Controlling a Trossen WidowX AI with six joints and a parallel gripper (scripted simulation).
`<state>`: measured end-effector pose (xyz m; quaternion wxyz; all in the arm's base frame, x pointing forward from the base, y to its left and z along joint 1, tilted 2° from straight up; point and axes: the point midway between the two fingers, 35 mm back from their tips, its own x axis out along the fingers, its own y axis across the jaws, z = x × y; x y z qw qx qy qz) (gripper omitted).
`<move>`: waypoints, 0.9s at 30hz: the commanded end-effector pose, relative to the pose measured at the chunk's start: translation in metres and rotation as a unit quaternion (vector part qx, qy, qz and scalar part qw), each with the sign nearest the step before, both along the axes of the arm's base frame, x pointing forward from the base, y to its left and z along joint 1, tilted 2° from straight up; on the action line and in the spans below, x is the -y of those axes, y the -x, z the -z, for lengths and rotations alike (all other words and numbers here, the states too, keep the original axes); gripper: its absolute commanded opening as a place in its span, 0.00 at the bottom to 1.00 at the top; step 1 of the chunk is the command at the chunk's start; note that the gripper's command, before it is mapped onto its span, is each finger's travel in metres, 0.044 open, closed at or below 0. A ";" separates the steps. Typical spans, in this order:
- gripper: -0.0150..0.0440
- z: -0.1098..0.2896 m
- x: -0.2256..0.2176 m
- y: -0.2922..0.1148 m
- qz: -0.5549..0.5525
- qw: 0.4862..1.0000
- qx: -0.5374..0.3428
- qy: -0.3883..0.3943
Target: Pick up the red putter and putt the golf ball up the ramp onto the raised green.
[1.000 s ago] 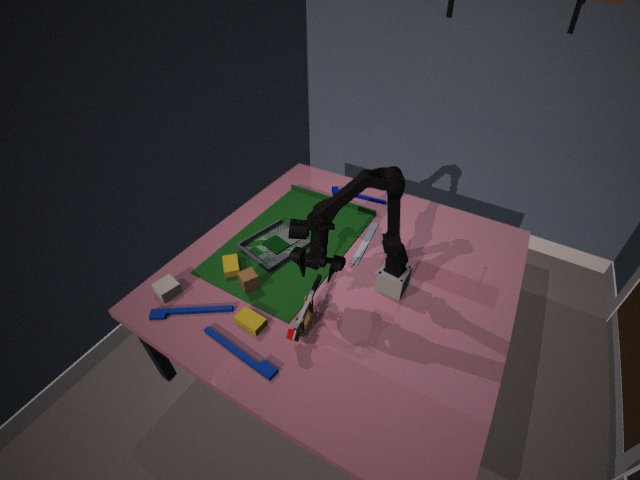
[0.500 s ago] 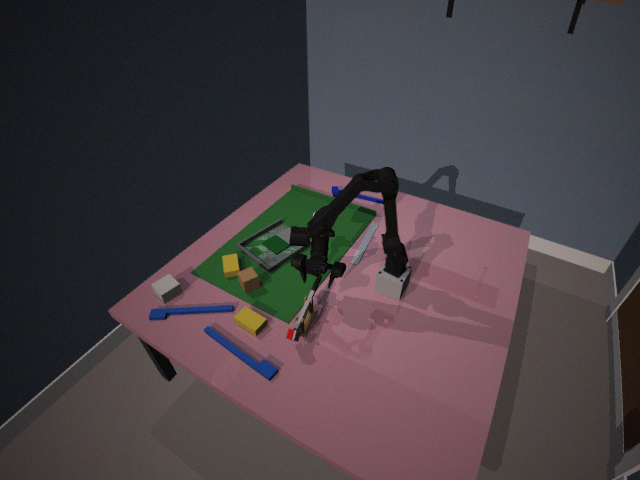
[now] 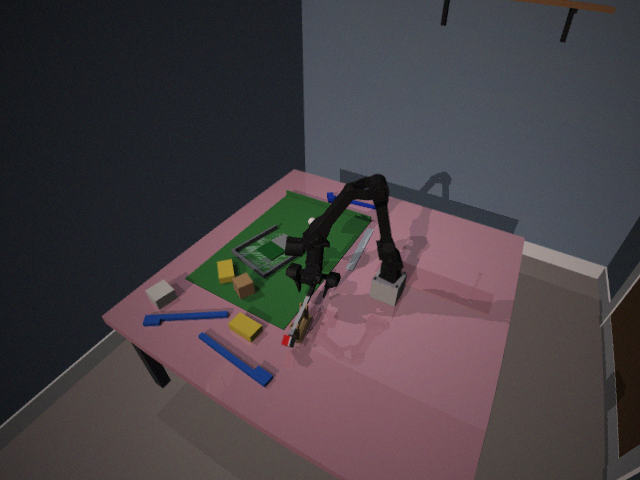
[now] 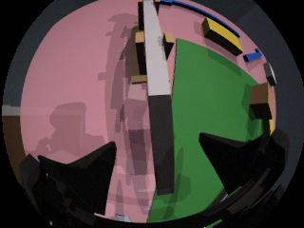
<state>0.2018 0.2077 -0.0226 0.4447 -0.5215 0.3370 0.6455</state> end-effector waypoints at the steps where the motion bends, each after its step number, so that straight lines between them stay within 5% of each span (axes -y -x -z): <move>1: 1.00 0.006 0.001 0.001 -0.001 1.000 0.000 0.002; 18: 0.29 0.002 0.000 0.000 0.000 1.000 -0.001 0.000; 27: 0.25 -0.009 -0.001 -0.001 0.000 1.000 0.000 0.000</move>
